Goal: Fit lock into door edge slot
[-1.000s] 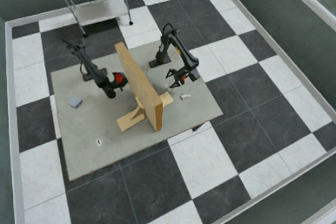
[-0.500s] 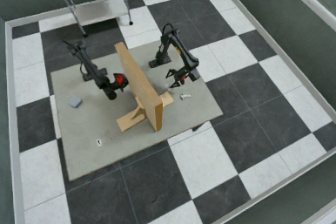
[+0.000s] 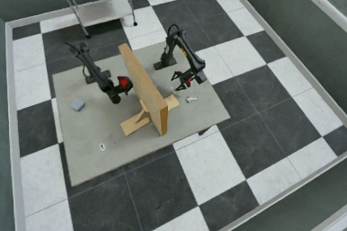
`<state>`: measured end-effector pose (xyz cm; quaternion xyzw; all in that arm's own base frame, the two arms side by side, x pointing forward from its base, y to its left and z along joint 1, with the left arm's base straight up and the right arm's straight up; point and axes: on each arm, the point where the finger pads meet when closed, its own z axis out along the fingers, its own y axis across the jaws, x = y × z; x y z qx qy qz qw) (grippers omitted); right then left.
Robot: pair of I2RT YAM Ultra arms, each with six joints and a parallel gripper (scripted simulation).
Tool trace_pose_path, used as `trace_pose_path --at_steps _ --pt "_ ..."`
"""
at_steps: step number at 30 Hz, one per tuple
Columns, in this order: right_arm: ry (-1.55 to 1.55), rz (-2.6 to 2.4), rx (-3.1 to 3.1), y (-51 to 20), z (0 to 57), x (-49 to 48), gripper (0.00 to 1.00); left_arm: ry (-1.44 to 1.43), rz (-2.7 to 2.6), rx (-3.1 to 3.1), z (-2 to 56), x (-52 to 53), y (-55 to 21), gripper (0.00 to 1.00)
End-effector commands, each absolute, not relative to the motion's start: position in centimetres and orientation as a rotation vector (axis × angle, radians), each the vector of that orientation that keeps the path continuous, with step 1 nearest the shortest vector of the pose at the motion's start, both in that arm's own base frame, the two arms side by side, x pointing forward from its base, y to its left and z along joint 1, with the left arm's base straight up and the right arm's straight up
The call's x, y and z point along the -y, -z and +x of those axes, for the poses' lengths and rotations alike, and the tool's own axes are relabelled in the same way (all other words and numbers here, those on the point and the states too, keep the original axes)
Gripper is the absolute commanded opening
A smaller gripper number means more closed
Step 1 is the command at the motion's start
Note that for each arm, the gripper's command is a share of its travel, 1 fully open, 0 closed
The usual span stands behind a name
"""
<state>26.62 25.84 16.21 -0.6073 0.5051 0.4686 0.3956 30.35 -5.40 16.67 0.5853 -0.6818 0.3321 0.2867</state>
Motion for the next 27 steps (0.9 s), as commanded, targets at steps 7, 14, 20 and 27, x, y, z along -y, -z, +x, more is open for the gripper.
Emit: trace_pose_path --at_steps 7,14,20,27 --pt "-1.196 -1.518 -1.141 -18.99 27.11 -25.97 0.0 -0.886 1.546 1.828 30.08 5.8 -17.18 1.0" --pt "-1.196 -1.518 -1.141 -18.98 27.11 -25.97 0.08 -0.886 1.546 1.828 30.08 5.8 -17.18 1.0" --pt "-1.196 -1.518 -1.141 -18.98 27.11 -25.97 0.14 -0.886 1.546 1.828 30.08 5.8 -17.18 1.0" --pt "-1.198 -1.521 -1.153 -18.7 26.97 -26.0 0.14 -0.886 1.546 1.828 30.08 5.8 -17.18 1.0"
